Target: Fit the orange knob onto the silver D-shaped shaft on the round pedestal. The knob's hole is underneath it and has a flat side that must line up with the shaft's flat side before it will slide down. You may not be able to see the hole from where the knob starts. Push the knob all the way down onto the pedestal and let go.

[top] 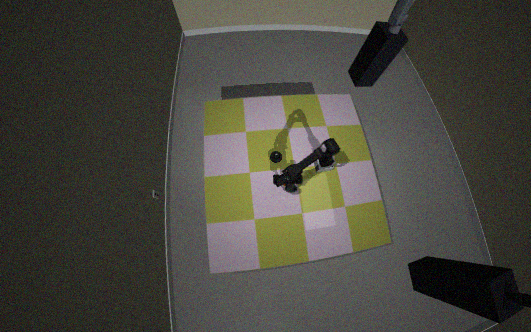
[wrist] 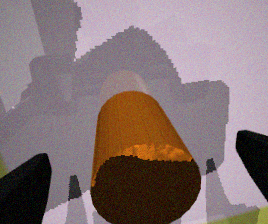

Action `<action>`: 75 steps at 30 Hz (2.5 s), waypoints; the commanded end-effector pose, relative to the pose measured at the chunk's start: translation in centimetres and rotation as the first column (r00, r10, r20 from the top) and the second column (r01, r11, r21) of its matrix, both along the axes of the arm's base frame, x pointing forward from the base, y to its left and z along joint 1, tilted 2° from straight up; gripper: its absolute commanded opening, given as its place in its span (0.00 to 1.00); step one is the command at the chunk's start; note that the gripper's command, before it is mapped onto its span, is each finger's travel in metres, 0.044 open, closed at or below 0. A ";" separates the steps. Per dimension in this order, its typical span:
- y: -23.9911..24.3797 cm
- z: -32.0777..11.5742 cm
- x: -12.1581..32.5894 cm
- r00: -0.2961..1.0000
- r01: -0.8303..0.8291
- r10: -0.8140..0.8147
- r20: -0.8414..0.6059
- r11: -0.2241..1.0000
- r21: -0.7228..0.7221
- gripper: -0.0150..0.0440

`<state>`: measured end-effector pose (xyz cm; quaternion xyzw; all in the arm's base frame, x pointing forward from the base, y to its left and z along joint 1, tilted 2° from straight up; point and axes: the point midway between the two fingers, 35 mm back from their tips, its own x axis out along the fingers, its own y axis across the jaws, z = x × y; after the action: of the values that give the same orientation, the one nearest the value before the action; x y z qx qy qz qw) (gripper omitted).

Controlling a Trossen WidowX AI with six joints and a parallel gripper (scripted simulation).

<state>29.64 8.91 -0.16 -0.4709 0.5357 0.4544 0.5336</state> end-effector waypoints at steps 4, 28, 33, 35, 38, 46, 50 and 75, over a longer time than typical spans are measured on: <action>0.0 -1.3 -0.2 1.000 -0.005 0.005 -0.008 1.000 0.001 1.00; -0.1 -2.6 -0.4 1.000 -0.005 0.005 -0.008 1.000 0.001 0.51; -0.1 -2.4 -0.3 1.000 -0.005 0.005 -0.008 1.000 0.001 0.35; 0.0 -1.9 -0.2 1.000 -0.005 0.005 -0.008 1.000 0.001 0.26; 0.0 -1.0 0.0 1.000 -0.005 0.005 -0.008 1.000 0.001 0.25; 0.2 1.3 0.4 1.000 -0.005 0.005 -0.007 1.000 0.002 0.25; 0.2 2.5 0.5 1.000 -0.005 0.005 -0.007 1.000 0.002 0.25; 0.4 10.4 0.7 1.000 -0.004 0.004 -0.006 1.000 0.002 0.25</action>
<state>30.27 9.21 9.09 -0.4700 0.5391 0.4581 0.5278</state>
